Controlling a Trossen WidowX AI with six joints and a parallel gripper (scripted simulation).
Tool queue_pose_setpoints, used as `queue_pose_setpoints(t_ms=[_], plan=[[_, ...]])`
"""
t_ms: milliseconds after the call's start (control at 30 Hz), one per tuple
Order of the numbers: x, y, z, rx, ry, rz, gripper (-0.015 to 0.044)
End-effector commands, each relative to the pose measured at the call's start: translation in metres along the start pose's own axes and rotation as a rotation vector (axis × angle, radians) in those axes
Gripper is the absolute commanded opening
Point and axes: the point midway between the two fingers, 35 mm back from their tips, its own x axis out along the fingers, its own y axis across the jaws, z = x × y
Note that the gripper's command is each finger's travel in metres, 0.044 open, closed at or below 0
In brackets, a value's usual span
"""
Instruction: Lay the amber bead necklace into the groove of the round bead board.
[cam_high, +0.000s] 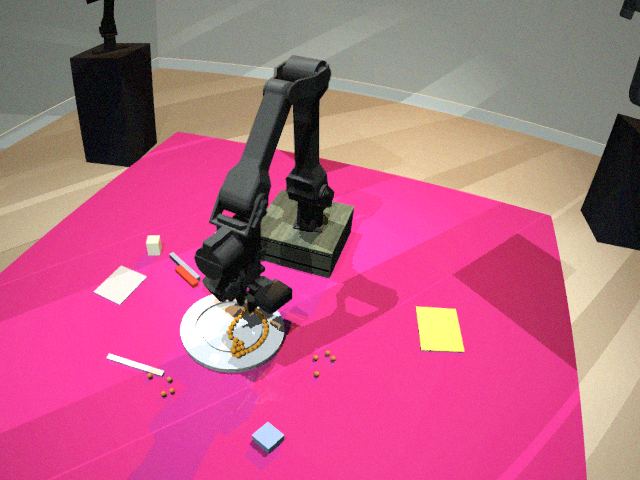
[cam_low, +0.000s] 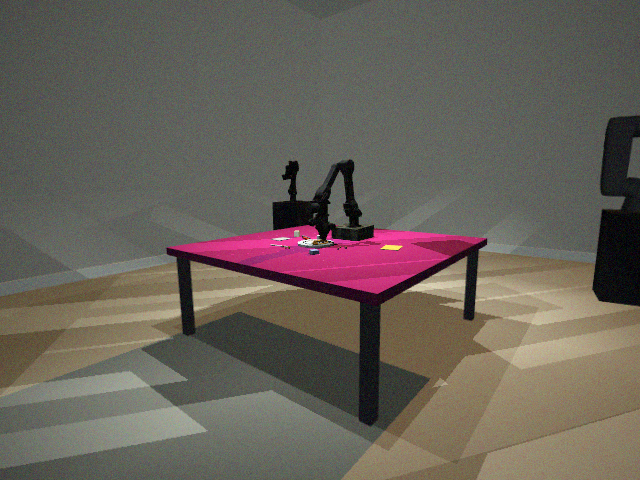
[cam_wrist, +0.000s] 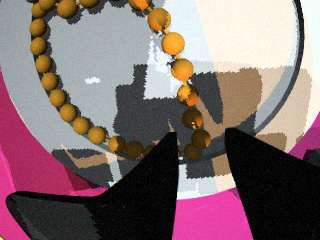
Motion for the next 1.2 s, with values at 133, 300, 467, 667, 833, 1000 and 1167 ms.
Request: queue_pose_setpoints(t_ms=[133,300,467,667,833,1000,1167], plan=[[0.001,-0.0001,-0.0003,0.0,0.001,0.0,0.0015],[0.001,-0.0001,-0.0003,0.0,0.001,0.0,0.0],[0.001,-0.0001,-0.0003,0.0,0.001,0.0,0.0],[0.001,-0.0001,-0.0003,0.0,0.001,0.0,0.0],[0.001,-0.0001,-0.0003,0.0,0.001,0.0,0.0],[0.001,-0.0001,-0.0003,0.0,0.001,0.0,0.0],[0.001,-0.0001,-0.0003,0.0,0.001,0.0,0.0]])
